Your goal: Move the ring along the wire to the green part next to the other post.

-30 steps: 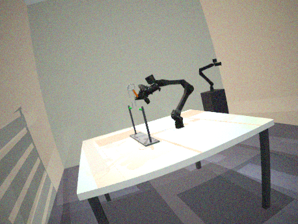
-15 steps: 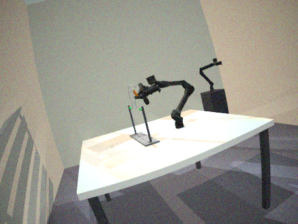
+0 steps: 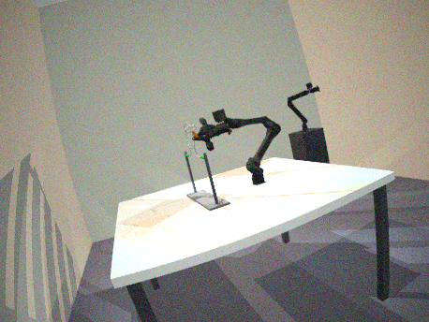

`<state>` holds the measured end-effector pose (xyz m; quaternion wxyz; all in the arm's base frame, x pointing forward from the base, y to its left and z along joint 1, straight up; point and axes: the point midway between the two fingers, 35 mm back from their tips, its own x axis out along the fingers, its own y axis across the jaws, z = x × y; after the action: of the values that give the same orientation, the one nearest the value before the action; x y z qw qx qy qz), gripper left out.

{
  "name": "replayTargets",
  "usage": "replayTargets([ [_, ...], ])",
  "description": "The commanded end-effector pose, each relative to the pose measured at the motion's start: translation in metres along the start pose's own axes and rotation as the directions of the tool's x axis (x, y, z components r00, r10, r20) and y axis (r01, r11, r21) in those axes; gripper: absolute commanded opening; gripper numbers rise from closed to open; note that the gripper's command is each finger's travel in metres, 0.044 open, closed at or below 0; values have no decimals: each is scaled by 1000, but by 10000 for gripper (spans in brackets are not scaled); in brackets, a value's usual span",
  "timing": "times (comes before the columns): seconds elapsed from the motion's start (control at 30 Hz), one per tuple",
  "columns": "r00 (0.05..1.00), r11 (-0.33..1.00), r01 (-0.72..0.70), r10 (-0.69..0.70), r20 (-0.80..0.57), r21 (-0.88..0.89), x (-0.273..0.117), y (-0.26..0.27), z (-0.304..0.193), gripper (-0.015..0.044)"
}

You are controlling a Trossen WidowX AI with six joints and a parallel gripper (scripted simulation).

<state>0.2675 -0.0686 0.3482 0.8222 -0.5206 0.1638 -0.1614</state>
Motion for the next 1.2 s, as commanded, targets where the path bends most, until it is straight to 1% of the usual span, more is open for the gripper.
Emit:
replayTargets([
  [0.0,1000,999,26,-26,4,-39,-1,-2,-1,-150],
  [0.57,991,963,136,-129,43,-232,-1,-13,0,-150],
  [1.17,968,872,250,-227,105,-421,-1,-23,4,-150],
])
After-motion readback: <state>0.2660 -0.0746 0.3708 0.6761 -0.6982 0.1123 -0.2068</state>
